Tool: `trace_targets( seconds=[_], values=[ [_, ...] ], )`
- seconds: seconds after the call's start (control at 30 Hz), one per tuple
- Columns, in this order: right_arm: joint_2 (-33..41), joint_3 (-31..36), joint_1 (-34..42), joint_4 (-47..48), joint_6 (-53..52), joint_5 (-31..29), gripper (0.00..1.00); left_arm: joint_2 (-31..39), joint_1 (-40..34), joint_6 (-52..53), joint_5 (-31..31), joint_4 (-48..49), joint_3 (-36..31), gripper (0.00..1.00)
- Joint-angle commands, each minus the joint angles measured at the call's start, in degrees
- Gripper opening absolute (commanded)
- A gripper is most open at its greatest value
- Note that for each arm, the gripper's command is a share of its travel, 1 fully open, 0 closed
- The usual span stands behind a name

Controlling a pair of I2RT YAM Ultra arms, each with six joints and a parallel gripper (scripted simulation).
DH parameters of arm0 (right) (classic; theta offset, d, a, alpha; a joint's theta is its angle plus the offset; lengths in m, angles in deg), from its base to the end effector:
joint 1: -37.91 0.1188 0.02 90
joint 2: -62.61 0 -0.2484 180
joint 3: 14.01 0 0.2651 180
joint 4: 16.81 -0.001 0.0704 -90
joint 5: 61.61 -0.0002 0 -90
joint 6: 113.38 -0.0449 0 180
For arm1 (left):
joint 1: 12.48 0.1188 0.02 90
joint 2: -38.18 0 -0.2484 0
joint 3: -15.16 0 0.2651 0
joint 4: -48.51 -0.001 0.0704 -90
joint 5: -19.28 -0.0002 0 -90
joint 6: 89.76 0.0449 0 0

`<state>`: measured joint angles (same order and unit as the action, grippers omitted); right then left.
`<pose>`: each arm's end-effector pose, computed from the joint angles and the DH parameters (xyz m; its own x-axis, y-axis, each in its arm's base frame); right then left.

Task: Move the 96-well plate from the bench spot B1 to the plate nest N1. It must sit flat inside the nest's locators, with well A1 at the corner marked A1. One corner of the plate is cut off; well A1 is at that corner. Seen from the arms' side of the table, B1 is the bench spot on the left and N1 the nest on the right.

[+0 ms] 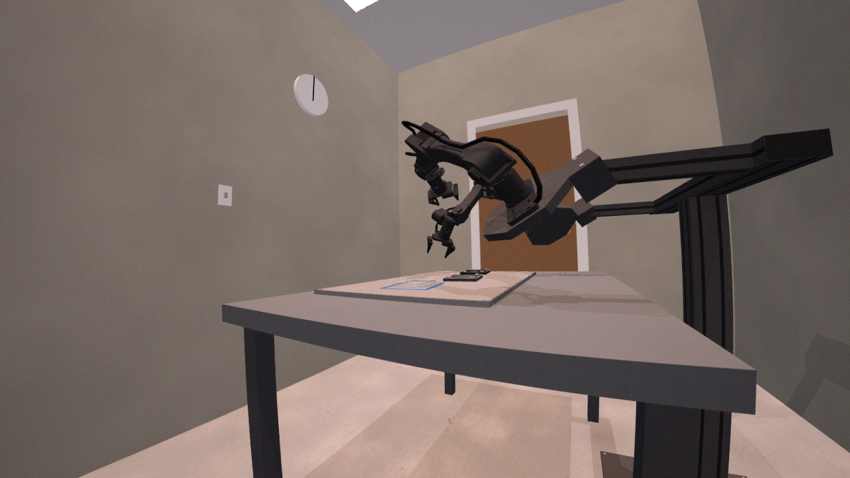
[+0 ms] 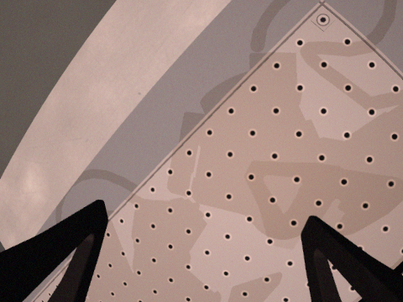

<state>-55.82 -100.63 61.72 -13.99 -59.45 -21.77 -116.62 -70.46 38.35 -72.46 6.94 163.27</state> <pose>0.4254 0.1511 0.1493 -0.1489 0.3466 -0.9261 0.5487 0.8081 0.2142 0.3097 -0.4959 0.1075 0.2184 0.8143 -0.5378 0.9194 0.0131 0.3931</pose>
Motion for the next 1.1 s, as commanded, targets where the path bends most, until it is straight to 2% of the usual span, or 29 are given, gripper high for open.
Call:
trace_targets(
  seconds=[0.0, 0.53, 0.67, 0.83, 1.03, 1.07],
  values=[
    [0.7, -0.4, 1.1, -0.2, 0.1, -0.1, 1.0, 1.2, -2.0, 0.1, -0.8, 0.4, 0.8, 1.0],
    [0.7, -0.4, 1.1, -0.2, 0.1, -0.1, 1.0, 1.2, -2.0, 0.1, -0.8, 0.4, 0.8, 1.0],
    [0.5, -0.2, 0.4, 0.2, 0.0, 0.0, 1.0, 1.2, -0.7, -0.8, 1.0, 2.4, -1.0, 1.0],
    [0.5, -0.2, 0.4, 0.2, 0.0, 0.0, 1.0, 4.5, -0.2, -2.3, 3.3, 7.8, -7.2, 1.0],
    [0.5, -0.2, 0.4, 0.2, 0.0, 0.0, 1.0, 12.9, 0.4, -6.0, 8.7, 15.3, -23.1, 1.0],
    [0.5, -0.2, 0.4, 0.2, 0.0, 0.0, 1.0, 12.9, 0.4, -6.0, 8.7, 15.3, -23.1, 1.0]
  ],
)
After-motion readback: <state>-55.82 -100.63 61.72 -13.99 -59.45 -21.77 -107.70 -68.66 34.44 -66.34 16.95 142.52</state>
